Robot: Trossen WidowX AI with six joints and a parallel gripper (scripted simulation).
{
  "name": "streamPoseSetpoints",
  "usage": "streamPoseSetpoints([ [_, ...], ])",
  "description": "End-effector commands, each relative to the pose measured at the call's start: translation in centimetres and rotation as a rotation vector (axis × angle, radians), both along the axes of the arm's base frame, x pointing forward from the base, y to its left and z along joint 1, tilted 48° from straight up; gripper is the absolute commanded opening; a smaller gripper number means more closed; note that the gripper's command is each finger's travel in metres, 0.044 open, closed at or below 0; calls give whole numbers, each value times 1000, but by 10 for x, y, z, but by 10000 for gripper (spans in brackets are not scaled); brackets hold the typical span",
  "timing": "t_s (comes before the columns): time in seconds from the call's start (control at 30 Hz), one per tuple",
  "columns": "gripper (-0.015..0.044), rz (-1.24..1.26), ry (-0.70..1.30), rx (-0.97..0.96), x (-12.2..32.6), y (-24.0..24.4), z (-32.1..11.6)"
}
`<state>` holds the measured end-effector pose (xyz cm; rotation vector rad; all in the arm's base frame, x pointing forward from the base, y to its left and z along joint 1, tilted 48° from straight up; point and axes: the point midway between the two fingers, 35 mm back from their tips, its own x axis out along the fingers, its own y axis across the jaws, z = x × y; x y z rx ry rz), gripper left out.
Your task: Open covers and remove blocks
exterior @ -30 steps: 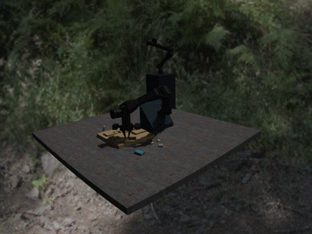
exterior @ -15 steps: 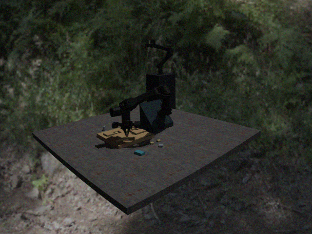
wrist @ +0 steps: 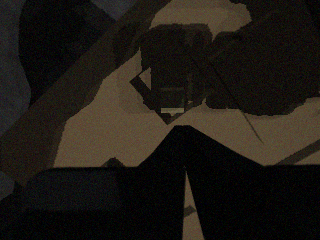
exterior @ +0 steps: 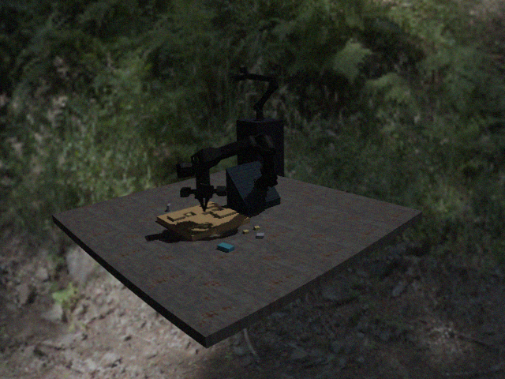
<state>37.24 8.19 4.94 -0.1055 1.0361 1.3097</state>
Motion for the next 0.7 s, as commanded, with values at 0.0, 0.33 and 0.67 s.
streamPoseSetpoints([
  [0.0,0,4,1,-2,-2,10,-8],
  [0.33,0,5,2,0,-6,33,-28],
  [0.67,0,5,2,0,-6,38,-33],
])
